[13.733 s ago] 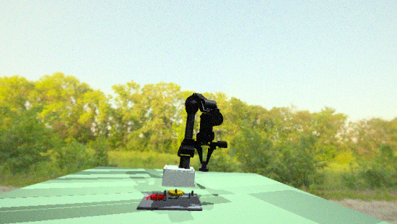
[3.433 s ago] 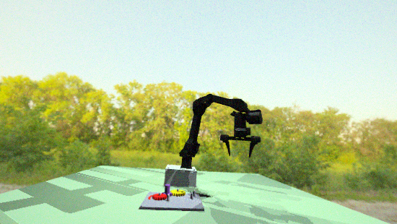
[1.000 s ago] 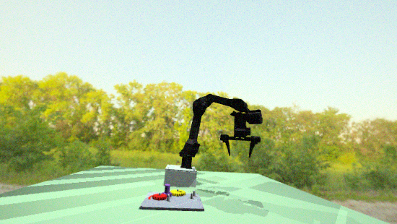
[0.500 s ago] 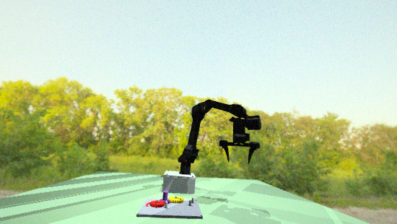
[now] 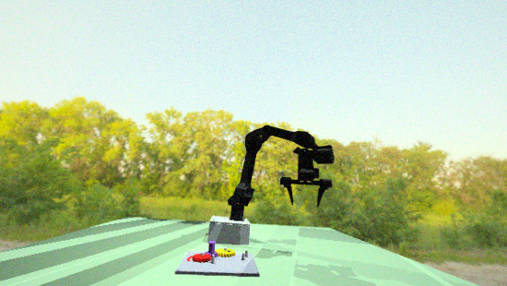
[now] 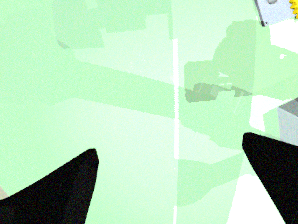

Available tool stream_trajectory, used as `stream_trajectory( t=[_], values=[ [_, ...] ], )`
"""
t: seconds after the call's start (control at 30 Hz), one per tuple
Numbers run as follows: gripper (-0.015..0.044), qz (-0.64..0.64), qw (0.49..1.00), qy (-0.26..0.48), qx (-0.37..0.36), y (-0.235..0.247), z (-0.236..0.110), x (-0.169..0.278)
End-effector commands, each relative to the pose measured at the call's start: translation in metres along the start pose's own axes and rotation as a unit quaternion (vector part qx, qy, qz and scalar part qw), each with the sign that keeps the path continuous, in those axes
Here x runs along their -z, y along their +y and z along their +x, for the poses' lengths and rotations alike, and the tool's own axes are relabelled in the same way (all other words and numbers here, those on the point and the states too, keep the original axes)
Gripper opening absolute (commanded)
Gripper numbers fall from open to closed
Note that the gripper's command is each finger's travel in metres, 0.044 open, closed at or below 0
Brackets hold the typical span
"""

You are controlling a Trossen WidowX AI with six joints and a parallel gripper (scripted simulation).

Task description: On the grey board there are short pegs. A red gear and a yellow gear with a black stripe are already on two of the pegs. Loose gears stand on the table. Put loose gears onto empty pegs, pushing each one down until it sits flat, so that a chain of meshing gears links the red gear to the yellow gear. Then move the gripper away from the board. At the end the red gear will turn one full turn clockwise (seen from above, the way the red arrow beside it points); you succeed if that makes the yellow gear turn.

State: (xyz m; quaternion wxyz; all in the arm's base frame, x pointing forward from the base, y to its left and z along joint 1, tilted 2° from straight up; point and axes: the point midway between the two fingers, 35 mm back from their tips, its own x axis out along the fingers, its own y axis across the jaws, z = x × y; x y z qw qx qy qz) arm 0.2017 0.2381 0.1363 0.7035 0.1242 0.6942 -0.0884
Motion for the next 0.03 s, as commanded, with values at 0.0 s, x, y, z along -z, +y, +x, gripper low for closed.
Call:
stream_trajectory(
  t=[0.0],
  values=[
    [0.0440,0.003,1.000,0.002,0.001,-0.0001,0.0002,0.0008]
  ],
)
